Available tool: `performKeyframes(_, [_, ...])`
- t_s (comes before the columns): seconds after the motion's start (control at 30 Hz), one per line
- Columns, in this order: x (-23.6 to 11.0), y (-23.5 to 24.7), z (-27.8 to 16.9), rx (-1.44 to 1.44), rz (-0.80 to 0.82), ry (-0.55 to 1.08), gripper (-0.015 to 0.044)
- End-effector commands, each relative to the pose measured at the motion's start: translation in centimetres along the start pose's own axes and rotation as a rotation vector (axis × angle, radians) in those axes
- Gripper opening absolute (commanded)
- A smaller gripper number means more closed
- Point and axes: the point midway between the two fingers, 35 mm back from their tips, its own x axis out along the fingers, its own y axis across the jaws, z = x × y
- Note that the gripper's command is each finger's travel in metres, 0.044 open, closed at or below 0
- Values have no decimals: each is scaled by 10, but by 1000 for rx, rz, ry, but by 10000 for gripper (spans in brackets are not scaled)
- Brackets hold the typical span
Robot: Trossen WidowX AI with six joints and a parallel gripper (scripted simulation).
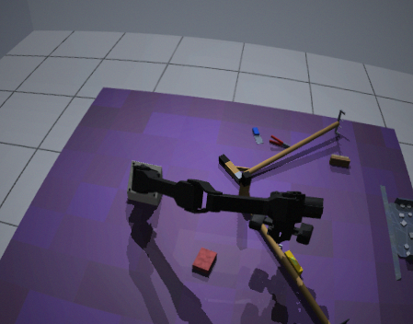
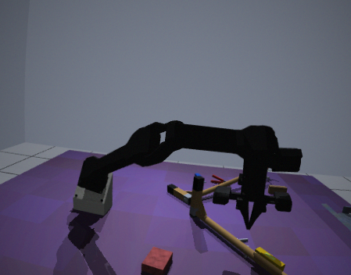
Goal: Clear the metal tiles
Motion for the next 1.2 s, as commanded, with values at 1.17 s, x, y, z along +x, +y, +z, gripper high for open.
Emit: performKeyframes(1.17, [-38, 11, -11, 965, -76, -12, 0])
